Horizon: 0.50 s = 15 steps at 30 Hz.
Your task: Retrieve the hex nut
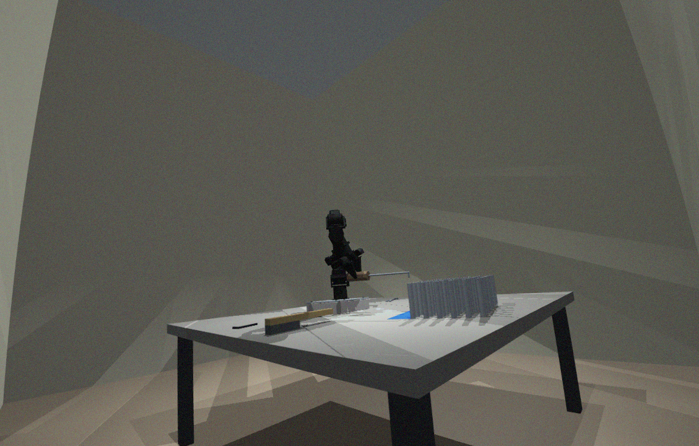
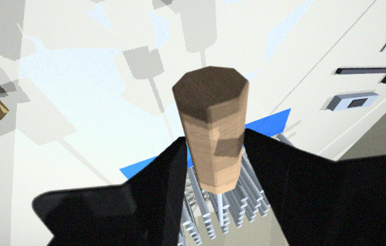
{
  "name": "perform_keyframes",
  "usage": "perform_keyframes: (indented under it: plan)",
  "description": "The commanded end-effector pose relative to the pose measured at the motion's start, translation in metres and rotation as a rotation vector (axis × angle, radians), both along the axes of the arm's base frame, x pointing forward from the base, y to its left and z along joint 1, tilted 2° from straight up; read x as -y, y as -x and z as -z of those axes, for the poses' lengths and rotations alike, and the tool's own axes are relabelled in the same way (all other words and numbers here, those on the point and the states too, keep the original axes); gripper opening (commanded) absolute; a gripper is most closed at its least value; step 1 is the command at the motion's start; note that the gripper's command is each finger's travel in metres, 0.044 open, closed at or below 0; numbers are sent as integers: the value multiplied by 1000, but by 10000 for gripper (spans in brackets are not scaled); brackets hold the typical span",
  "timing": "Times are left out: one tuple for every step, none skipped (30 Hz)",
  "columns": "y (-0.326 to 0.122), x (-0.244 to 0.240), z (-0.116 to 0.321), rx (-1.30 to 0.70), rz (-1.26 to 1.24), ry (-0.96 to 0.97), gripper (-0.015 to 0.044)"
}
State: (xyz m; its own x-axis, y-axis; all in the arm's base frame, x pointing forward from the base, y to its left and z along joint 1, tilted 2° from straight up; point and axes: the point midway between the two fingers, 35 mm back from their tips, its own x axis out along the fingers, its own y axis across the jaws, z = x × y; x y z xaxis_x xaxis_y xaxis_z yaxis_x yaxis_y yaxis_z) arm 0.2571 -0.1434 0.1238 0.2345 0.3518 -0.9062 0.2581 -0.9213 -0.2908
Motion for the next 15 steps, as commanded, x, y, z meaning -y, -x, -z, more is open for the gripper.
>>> perform_keyframes:
  plan:
    - [0, -3, -26, 11, 1, 6, 0]
    - [1, -3, -29, 11, 1, 6, 0]
    - [0, 0, -11, 3, -4, 4, 0]
    - [1, 2, -11, 6, -16, 13, 0]
    - [1, 5, -11, 12, -37, 26, 0]
    - [2, 9, -11, 18, -62, 42, 0]
    - [3, 13, -11, 24, -87, 59, 0]
    - [4, 17, -11, 30, -112, 75, 0]
    - [5, 21, -11, 35, -137, 90, 0]
    - [6, 26, -11, 40, -162, 106, 0]
    - [7, 30, -11, 45, -188, 121, 0]
    - [8, 34, -11, 49, -214, 137, 0]
    - [10, 38, -11, 53, -239, 152, 0]
    - [11, 42, -11, 56, -265, 167, 0]
    - [12, 46, -11, 59, -291, 181, 0]
